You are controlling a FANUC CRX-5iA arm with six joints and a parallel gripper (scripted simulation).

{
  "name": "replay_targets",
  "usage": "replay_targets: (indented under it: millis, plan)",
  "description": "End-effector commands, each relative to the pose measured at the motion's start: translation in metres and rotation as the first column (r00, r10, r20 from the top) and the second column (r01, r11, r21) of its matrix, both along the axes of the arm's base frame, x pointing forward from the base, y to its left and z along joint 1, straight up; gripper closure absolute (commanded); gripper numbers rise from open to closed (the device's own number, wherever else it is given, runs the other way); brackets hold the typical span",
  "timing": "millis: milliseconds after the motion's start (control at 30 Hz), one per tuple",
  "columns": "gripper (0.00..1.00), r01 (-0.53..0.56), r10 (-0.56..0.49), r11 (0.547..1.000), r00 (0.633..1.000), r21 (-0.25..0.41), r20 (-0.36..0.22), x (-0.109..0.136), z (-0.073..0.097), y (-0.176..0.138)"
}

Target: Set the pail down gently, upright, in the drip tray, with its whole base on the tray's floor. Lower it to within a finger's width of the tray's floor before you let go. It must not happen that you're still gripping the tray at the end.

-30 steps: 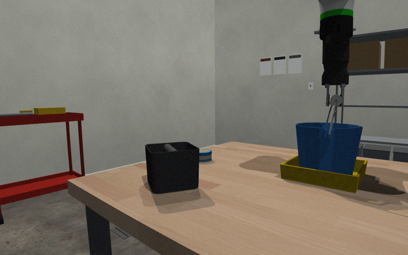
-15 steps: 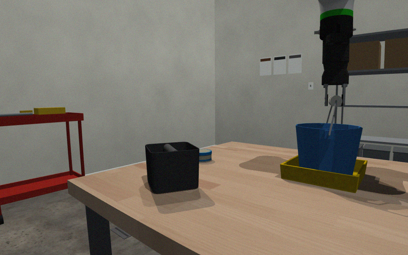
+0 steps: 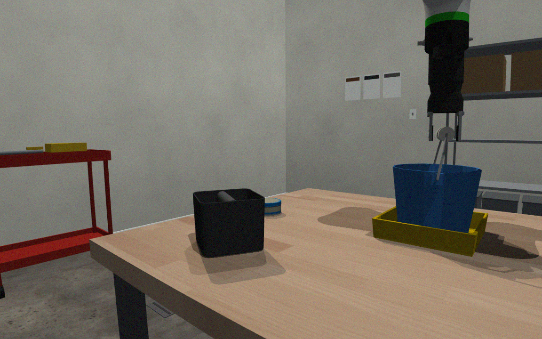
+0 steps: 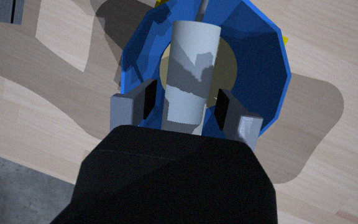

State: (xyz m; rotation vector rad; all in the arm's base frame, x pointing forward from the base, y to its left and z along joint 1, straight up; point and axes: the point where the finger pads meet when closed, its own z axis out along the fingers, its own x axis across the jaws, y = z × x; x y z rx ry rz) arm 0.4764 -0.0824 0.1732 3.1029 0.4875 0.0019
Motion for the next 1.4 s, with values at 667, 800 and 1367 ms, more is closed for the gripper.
replay_targets:
  millis: [667,800,1367]
  plan:
    - [0.00,0.000,0.000,1.000,1.000,-0.001,0.002,0.001,0.002,0.000]
    - [0.00,0.000,0.000,1.000,1.000,-0.001,0.002,0.001,0.004,0.000]
    - [0.00,0.000,0.000,1.000,1.000,-0.001,0.002,0.000,0.031,0.000]
